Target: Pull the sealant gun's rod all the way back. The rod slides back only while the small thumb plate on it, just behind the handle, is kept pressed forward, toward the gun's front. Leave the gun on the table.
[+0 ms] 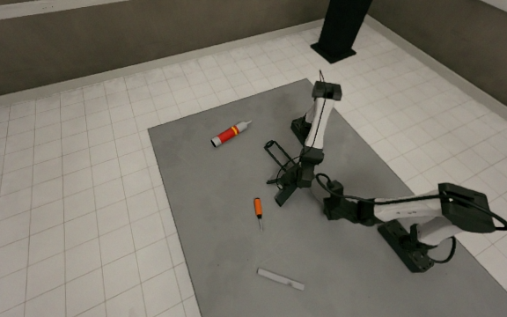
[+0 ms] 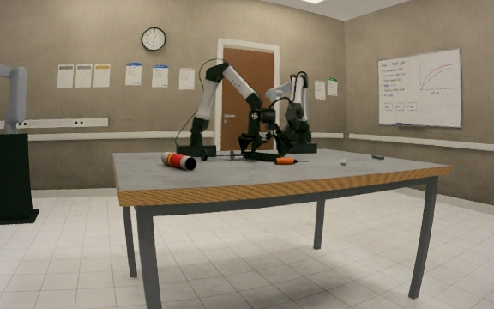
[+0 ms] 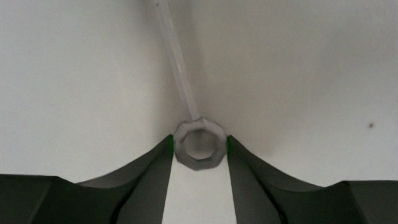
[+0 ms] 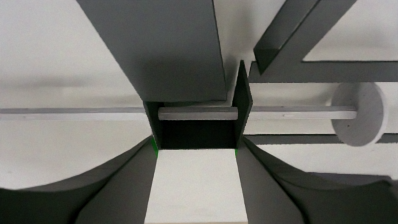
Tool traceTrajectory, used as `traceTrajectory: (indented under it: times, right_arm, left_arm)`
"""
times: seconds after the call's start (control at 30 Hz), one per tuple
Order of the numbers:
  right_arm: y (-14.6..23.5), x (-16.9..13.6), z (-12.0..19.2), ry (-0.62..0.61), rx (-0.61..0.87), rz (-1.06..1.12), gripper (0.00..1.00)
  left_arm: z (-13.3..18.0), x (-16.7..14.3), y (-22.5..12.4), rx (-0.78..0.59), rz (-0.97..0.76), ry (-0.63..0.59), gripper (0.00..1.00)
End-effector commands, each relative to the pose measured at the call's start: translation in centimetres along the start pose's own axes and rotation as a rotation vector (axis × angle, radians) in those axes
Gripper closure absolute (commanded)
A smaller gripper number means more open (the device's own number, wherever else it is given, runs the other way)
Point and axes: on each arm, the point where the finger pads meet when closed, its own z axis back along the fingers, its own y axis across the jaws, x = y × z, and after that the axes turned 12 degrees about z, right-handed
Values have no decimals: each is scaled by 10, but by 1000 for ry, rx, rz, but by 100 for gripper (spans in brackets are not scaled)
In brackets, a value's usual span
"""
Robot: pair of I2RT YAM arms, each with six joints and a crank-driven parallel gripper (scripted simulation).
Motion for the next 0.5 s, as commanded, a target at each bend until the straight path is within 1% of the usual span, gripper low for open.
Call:
traceTrajectory:
  times: [0.0,0.27,0.33,0.43,0.47]
  right_arm:
    - [-47,-24,-10,82,-192,6,44]
    - [-44,-23,-10,77,-182,5,44]
    - [-44,-23,-10,77,-182,5,44]
    - [-39,-20,-9,66,-162,3,44]
    - [-36,-17,-8,57,-146,1,44]
  left_arm:
    - [20,-54,-15,-21,81,168,64]
    - [21,-56,-15,-21,82,167,64]
    - [24,-54,-12,-17,64,130,64]
    - [36,-47,0,6,-2,8,64]
    - [37,-46,1,9,-9,-3,64]
